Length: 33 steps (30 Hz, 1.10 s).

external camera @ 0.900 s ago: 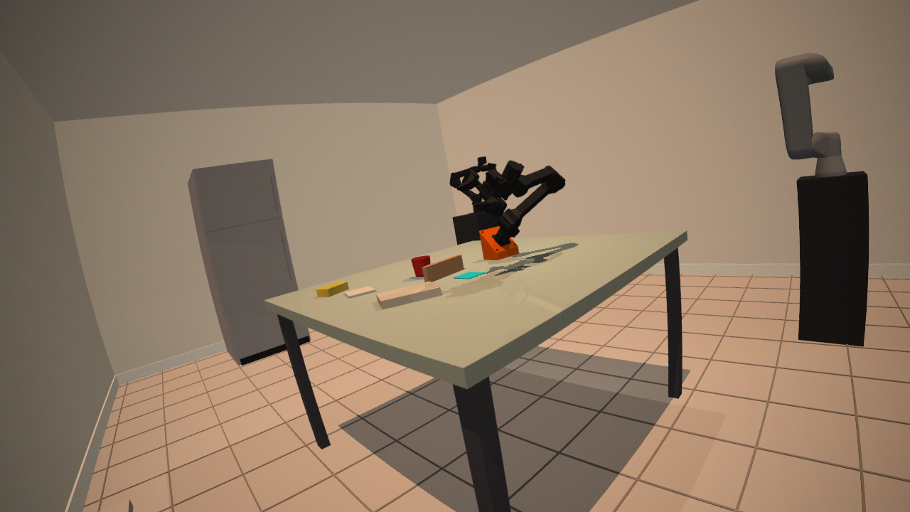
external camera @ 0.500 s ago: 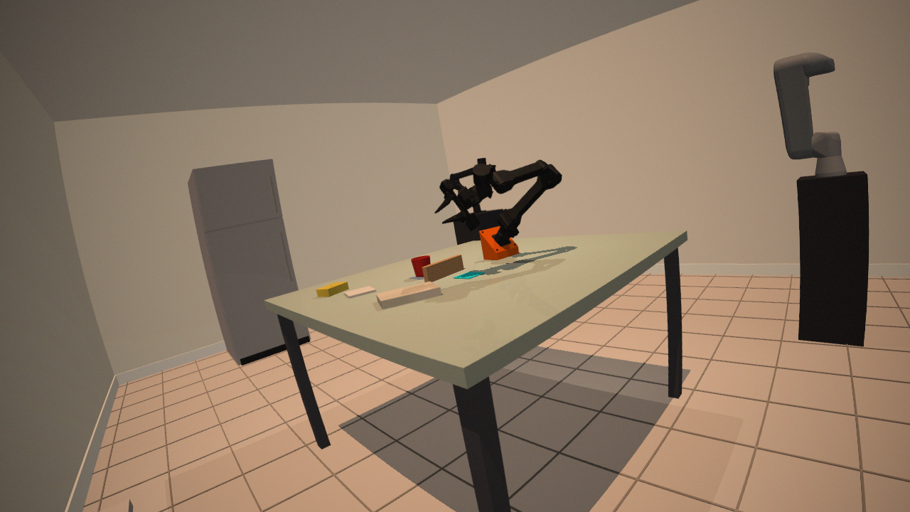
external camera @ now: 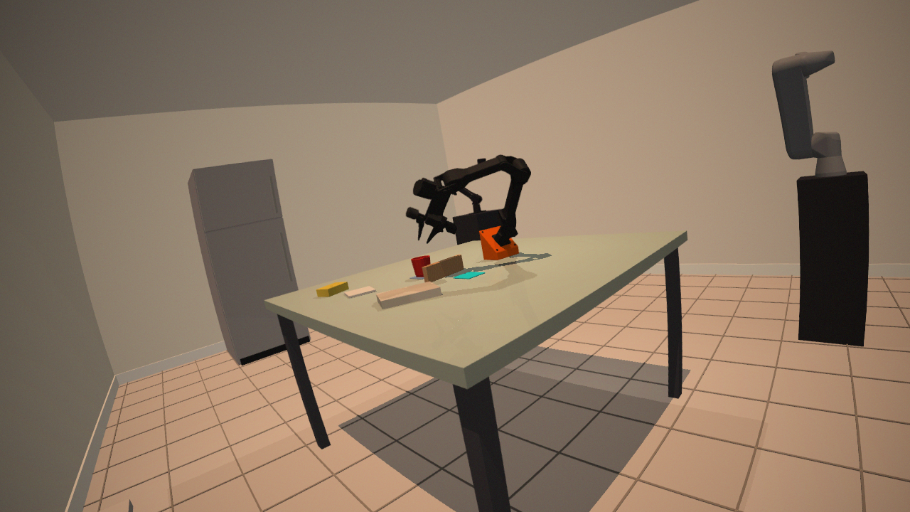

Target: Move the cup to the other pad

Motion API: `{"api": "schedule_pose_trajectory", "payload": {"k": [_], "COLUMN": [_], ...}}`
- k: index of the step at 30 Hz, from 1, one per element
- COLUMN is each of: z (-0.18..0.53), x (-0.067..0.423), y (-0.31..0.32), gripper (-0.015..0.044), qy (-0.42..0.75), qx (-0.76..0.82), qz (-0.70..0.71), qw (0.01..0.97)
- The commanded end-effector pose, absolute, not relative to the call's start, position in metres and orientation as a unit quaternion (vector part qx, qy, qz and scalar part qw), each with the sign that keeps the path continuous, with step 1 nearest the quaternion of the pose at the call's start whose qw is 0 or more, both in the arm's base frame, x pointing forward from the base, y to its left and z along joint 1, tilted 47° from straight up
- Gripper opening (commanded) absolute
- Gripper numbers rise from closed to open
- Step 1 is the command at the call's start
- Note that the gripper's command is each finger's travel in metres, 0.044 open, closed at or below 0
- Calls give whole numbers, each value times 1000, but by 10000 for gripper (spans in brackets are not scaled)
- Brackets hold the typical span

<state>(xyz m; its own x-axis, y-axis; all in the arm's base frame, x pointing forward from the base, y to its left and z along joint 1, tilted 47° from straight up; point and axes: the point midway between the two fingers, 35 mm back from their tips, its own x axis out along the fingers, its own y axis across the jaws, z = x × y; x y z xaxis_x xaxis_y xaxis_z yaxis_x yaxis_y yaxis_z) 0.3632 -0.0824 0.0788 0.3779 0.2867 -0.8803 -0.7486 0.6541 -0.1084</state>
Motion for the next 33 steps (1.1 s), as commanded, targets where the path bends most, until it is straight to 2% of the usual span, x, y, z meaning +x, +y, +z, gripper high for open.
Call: {"api": "schedule_pose_trajectory", "payload": {"k": [1,6,33], "z": [24,1,-15], "x": [337,324,328], "y": [-102,-110,-94], "gripper": [148,148,148], "qy": [445,398,396], "qx": [-184,-118,-115], "qz": [486,563,565], "qw": [730,715,715]}}
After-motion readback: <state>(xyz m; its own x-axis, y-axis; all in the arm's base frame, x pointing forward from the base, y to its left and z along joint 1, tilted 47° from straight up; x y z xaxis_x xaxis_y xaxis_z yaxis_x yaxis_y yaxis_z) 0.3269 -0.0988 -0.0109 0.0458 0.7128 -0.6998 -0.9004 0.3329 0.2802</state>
